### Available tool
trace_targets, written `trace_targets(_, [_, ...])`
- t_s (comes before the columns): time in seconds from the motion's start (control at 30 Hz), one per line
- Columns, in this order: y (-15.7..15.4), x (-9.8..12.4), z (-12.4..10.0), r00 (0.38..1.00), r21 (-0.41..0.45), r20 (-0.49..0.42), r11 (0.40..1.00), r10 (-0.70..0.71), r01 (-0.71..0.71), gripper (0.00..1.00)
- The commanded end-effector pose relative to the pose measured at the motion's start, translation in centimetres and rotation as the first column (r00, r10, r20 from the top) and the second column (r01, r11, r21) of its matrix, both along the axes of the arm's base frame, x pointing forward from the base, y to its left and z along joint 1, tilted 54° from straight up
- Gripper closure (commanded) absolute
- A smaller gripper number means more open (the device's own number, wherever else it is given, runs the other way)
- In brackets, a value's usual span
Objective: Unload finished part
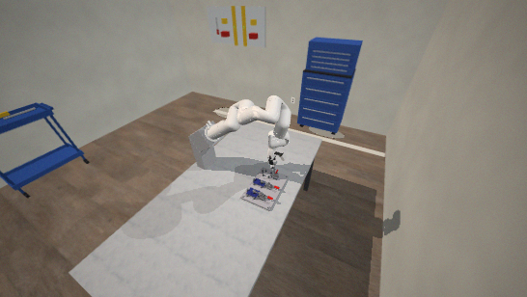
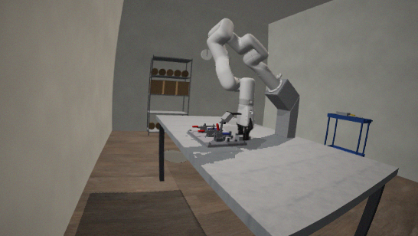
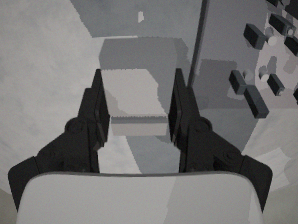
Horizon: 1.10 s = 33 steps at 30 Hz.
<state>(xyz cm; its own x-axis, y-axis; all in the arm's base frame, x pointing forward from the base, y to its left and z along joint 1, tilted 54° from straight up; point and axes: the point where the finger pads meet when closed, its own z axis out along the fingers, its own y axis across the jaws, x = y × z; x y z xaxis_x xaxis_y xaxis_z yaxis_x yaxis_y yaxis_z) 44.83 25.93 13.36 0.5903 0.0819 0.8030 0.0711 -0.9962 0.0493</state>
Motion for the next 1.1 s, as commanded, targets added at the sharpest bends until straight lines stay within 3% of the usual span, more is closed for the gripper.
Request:
trace_targets(0.0, [0.1, 0.5, -0.2, 1.0, 0.002, 0.002, 1.0, 0.002, -0.002, 1.0])
trace_targets(0.43, [0.2, 2.7, -1.8, 1.0, 0.002, 0.002, 1.0, 0.002, -0.002, 1.0])
trace_targets(1.07, [0.3, 3.3, -2.3, 1.0, 0.002, 0.002, 1.0, 0.002, -0.002, 1.0])
